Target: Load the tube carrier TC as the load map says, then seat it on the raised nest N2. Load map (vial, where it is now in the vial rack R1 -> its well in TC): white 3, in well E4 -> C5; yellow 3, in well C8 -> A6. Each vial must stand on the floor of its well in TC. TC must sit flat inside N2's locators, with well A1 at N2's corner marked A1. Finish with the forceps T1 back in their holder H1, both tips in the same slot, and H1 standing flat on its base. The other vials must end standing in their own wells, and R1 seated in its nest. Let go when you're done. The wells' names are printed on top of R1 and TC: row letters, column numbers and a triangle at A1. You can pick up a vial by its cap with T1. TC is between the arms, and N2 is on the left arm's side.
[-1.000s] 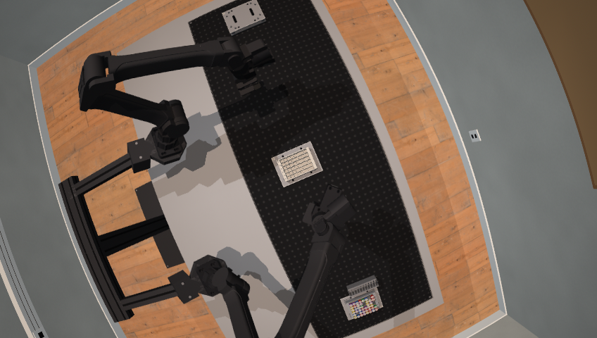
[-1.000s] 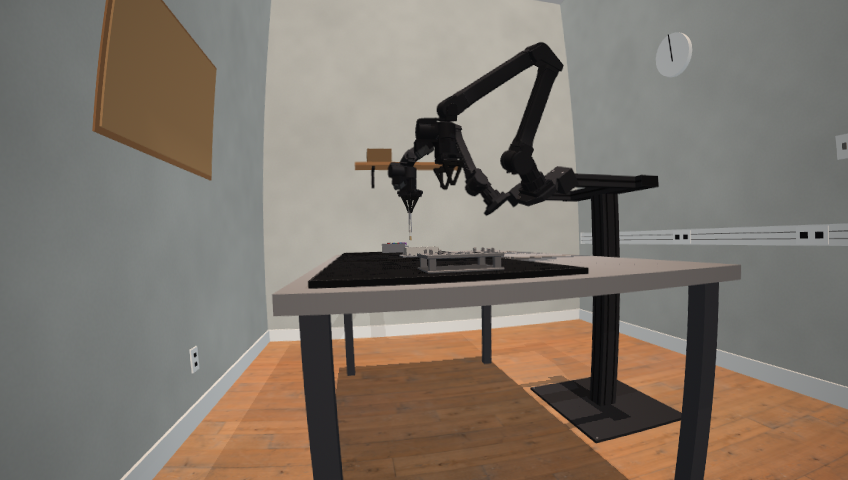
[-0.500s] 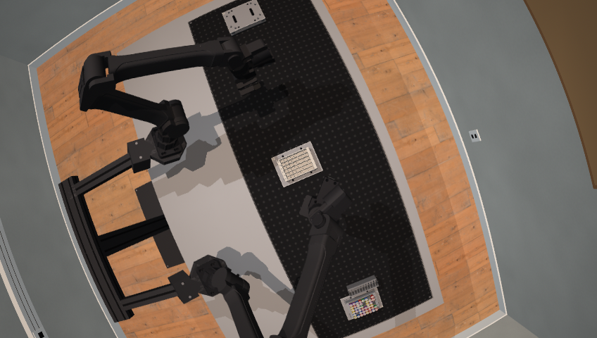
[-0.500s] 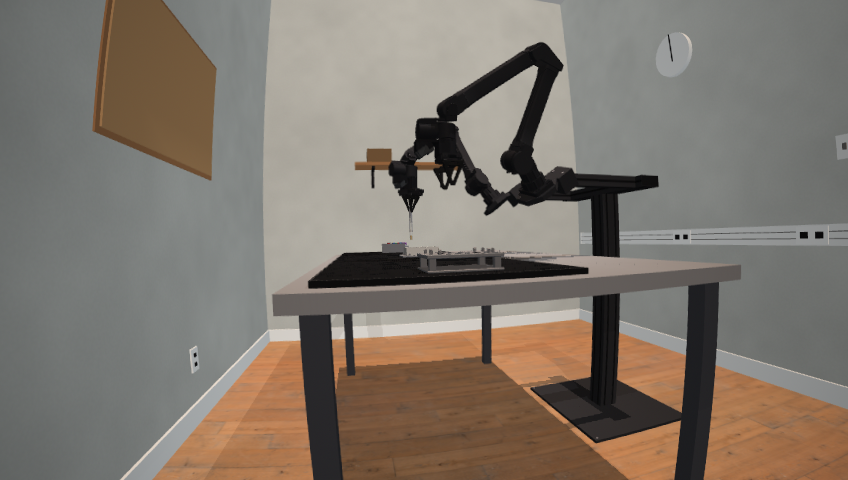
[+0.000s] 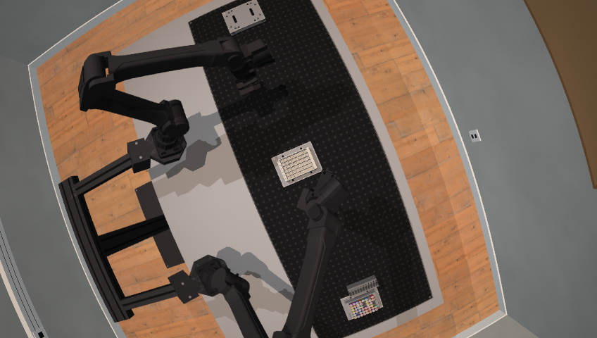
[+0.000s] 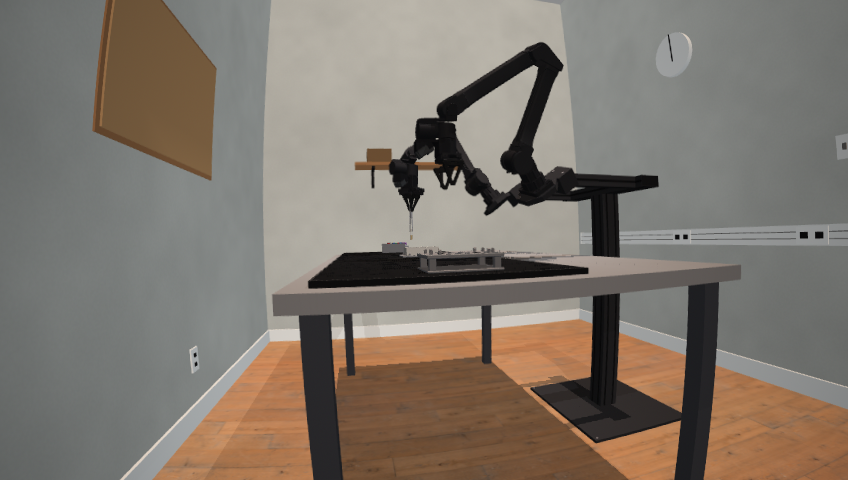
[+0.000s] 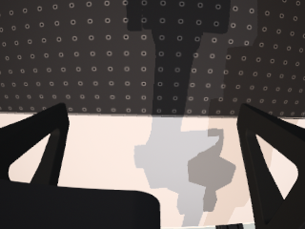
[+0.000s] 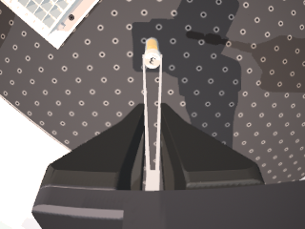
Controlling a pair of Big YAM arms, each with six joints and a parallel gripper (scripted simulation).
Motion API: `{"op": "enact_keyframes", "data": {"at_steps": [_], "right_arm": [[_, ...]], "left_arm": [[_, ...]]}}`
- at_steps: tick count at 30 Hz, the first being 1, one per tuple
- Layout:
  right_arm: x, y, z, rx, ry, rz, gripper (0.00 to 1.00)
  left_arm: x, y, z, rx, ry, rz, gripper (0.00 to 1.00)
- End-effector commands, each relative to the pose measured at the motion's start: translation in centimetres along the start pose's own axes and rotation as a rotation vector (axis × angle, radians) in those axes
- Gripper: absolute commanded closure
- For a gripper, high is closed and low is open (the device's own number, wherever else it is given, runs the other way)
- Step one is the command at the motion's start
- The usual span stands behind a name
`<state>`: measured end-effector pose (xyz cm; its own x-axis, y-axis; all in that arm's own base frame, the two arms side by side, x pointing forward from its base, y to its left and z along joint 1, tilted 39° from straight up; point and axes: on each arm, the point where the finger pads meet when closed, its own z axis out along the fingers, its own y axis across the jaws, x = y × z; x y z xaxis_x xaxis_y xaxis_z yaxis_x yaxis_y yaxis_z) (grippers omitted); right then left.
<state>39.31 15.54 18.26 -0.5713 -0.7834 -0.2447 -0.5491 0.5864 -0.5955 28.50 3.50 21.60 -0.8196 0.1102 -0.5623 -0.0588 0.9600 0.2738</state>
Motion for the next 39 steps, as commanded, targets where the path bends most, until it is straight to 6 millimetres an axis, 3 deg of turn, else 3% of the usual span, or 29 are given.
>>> {"op": "enact_keyframes", "data": {"at_steps": [1, 3, 5, 17, 20, 22, 34, 37, 39], "right_arm": [[-1.0, 0.3, -0.2, -0.004, 0.003, 0.007, 0.91], [-0.8, -0.5, 0.2, 0.002, 0.013, 0.027, 0.91], [-1.9, 0.3, -0.5, 0.0, -0.007, 0.014, 0.91], [-3.1, 1.9, -0.3, -0.003, -0.002, 0.012, 0.91], [-2.4, 1.6, 0.3, 0.0, 0.018, 0.024, 0.91], [-3.6, 2.2, -0.4, -0.002, -0.005, 0.013, 0.91], [-4.6, 4.0, -0.1, -0.005, 0.003, 0.008, 0.91], [-4.4, 3.3, 0.3, 0.001, 0.015, 0.028, 0.91], [-5.4, 4.2, -0.3, -0.003, -0.004, 0.013, 0.91]], "left_arm": [[-1.2, 0.2, -0.8, 0.002, -0.028, 0.007, 0.0], [-1.2, 0.2, -0.8, 0.002, -0.028, 0.007, 0.0], [-1.2, 0.2, -0.8, 0.002, -0.028, 0.007, 0.0], [-1.2, 0.2, -0.8, 0.002, -0.028, 0.007, 0.0], [-1.2, 0.2, -0.8, 0.002, -0.028, 0.007, 0.0], [-1.2, 0.2, -0.8, 0.002, -0.028, 0.007, 0.0], [-1.2, 0.2, -0.8, 0.002, -0.028, 0.007, 0.0], [-1.2, 0.2, -0.8, 0.002, -0.028, 0.007, 0.0], [-1.2, 0.2, -0.8, 0.002, -0.028, 0.007, 0.0]]}}
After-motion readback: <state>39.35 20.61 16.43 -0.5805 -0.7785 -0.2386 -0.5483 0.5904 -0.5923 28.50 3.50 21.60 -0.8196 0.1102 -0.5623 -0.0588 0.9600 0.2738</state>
